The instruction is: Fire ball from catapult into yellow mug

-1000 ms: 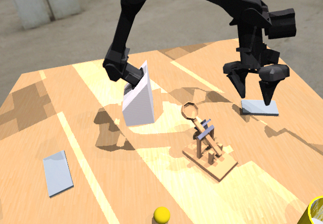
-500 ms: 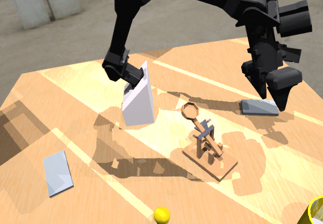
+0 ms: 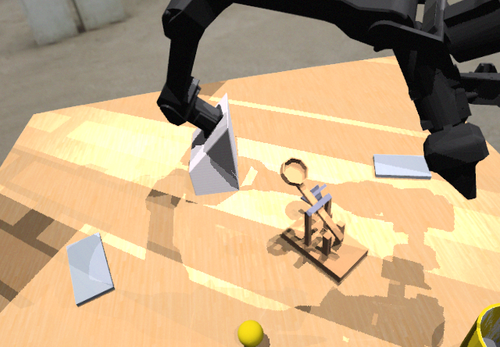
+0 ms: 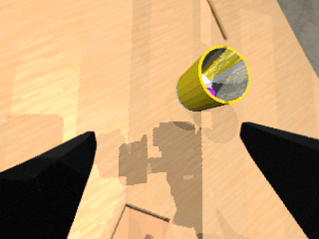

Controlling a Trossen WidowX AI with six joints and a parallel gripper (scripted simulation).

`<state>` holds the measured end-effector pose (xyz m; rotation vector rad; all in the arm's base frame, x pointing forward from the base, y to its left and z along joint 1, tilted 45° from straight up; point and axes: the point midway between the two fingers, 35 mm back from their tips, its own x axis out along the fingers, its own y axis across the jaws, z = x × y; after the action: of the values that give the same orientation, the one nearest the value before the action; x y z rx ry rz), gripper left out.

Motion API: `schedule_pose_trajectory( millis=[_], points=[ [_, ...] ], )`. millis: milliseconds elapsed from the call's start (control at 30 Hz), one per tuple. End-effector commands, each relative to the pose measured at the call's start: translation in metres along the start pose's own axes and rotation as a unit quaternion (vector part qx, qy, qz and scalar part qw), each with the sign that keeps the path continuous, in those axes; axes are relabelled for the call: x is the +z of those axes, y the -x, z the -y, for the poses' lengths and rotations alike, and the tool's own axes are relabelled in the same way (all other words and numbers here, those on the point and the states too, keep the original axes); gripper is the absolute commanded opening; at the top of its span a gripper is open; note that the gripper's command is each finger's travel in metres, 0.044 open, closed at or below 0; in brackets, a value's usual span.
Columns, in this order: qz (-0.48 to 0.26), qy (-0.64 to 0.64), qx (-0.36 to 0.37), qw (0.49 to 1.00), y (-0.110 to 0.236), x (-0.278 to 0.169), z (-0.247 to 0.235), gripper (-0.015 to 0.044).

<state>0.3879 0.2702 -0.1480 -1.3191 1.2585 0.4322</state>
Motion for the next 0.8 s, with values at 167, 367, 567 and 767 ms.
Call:
schedule_pose_trajectory(
  millis=[167,367,567,767],
  points=[
    [0.061,-0.147,-0.009,0.987,0.006,0.019,0.066,0.0440],
    [0.097,-0.234,-0.014,0.967,0.011,0.022,0.108,0.0440],
    [0.101,-0.243,-0.015,0.965,0.012,0.022,0.113,0.0440],
    [0.101,-0.243,-0.015,0.965,0.012,0.022,0.113,0.0440]
  ],
)
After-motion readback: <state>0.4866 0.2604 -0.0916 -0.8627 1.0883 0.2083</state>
